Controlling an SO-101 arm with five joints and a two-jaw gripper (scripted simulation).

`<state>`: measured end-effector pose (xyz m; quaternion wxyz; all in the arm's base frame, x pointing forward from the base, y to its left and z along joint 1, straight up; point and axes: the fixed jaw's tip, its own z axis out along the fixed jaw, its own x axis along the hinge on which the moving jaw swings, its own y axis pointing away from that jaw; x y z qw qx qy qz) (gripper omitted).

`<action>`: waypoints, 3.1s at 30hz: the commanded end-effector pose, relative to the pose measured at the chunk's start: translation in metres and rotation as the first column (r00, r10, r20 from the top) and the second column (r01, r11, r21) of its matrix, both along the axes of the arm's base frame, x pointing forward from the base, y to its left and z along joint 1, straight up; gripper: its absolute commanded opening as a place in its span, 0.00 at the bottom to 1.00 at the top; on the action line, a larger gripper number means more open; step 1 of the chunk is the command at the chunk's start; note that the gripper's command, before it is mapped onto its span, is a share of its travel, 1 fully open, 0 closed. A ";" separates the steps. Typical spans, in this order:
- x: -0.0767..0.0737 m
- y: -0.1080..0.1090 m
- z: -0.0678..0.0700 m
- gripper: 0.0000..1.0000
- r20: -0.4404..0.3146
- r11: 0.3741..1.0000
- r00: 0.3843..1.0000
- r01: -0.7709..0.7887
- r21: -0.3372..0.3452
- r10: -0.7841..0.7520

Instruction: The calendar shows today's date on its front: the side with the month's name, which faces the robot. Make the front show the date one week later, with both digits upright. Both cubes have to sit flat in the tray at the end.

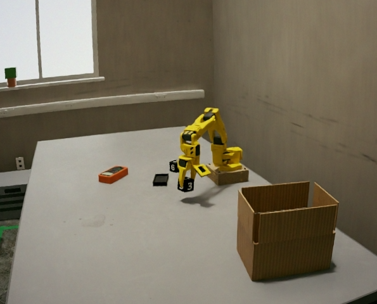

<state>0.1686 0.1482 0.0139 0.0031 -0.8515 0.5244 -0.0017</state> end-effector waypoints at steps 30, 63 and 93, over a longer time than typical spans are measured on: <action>0.005 -0.007 -0.001 0.00 -0.011 1.000 1.000 -0.014 -0.007 0.014; 0.005 -0.007 -0.012 0.00 -0.011 1.000 1.000 -0.014 -0.007 0.014; 0.005 -0.007 -0.023 0.00 -0.011 1.000 1.000 -0.014 -0.007 0.014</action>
